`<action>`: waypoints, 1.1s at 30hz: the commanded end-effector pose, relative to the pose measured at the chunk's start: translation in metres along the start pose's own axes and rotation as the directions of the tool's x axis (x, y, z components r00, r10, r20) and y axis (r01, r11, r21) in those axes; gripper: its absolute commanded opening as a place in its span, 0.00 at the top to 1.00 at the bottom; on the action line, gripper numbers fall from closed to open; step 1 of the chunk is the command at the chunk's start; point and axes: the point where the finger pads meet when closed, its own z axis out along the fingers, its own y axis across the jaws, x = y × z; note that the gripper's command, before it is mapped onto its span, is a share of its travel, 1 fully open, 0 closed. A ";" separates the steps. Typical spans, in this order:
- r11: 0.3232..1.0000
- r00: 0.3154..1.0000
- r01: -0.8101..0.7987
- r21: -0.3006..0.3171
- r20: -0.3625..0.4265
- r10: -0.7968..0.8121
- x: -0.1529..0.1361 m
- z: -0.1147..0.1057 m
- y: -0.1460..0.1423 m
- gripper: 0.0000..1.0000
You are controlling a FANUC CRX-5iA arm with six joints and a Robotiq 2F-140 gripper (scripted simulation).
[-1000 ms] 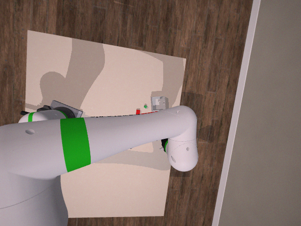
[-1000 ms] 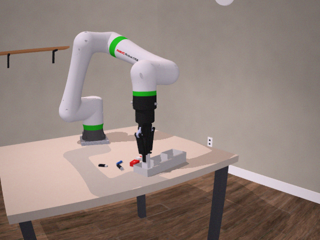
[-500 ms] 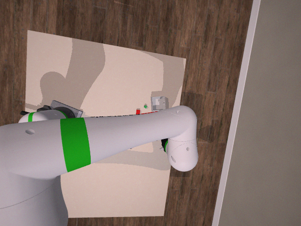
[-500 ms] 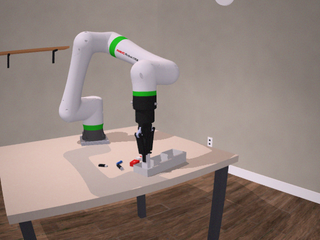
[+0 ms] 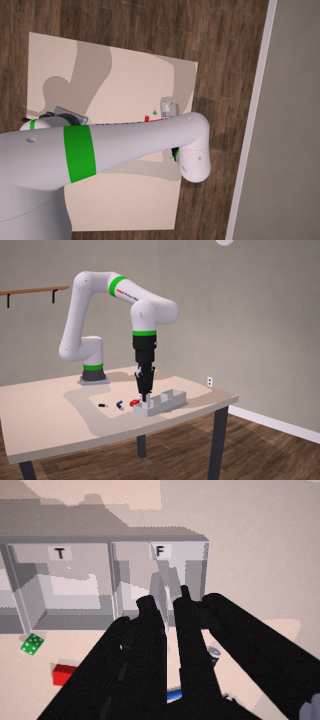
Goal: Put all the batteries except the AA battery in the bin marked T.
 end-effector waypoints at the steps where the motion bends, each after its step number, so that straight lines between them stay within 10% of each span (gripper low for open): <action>1: 1.000 1.000 0.000 0.000 0.000 0.000 0.000 -0.004 0.000 0.95; 33: 1.000 1.000 0.000 0.000 0.000 0.000 0.003 -0.058 -0.010 0.95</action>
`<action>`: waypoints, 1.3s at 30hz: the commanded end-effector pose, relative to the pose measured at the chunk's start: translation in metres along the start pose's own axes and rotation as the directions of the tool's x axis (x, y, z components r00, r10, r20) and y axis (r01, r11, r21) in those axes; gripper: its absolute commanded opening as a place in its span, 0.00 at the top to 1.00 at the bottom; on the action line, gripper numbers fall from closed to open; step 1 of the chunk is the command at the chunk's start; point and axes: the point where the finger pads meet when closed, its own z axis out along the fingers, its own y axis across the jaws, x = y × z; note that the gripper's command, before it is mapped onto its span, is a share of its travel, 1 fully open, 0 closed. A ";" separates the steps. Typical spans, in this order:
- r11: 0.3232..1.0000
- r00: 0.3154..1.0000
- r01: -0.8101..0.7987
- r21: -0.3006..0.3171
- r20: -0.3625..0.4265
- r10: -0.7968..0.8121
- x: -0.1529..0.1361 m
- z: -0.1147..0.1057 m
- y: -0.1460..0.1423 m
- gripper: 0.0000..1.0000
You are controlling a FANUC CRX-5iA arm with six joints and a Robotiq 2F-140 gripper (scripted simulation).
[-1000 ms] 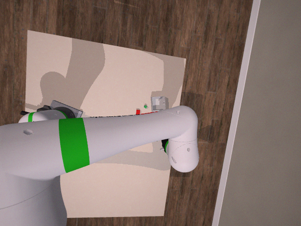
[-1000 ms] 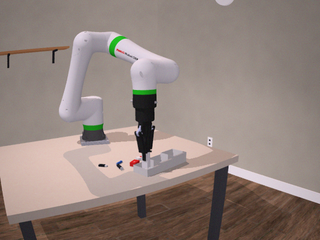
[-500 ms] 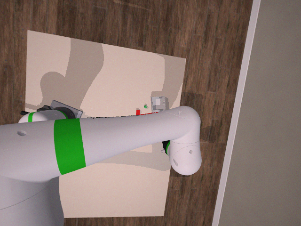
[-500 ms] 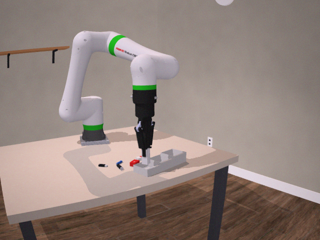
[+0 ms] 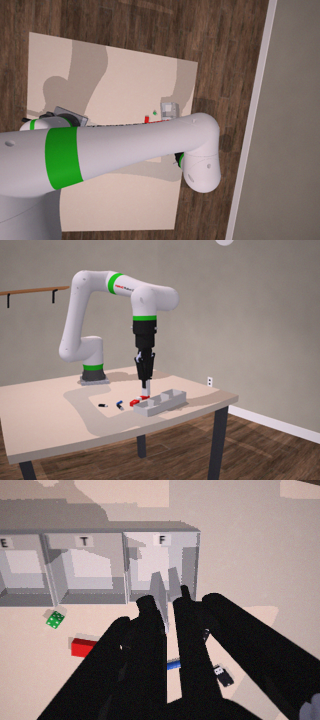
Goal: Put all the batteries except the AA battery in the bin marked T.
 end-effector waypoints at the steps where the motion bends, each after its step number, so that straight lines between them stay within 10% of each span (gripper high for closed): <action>1: 1.000 1.000 0.000 0.000 0.000 0.000 0.004 0.000 -0.013 0.95; 17: 1.000 1.000 0.000 0.000 0.000 0.000 0.022 0.000 -0.080 0.95; 39: 1.000 1.000 0.000 0.000 0.000 0.000 0.022 0.045 -0.080 0.95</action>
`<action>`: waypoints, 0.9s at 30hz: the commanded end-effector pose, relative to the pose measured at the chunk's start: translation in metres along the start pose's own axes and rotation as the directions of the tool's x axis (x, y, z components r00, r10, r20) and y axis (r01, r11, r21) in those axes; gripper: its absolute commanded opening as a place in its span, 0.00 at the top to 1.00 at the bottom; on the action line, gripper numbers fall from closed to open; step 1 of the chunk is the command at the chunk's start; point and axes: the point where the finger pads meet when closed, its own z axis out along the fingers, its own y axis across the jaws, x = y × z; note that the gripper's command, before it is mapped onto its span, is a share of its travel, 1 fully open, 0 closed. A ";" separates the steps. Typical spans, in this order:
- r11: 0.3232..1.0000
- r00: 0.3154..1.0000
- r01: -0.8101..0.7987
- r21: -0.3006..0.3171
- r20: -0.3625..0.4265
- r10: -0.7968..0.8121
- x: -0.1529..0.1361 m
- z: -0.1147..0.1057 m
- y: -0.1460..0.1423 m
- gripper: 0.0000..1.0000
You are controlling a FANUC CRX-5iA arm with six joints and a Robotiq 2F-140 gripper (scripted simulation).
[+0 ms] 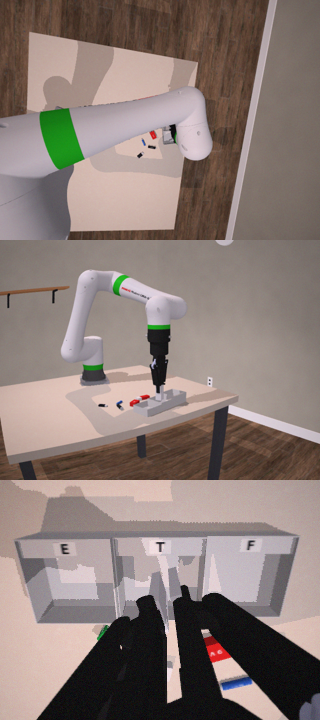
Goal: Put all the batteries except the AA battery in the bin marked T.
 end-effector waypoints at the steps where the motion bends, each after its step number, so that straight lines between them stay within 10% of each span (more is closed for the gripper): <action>1: 1.000 1.000 0.000 0.000 -0.001 0.000 0.000 0.007 0.000 0.95; 27: 1.000 1.000 0.000 0.000 -0.001 0.000 0.000 0.019 0.000 0.95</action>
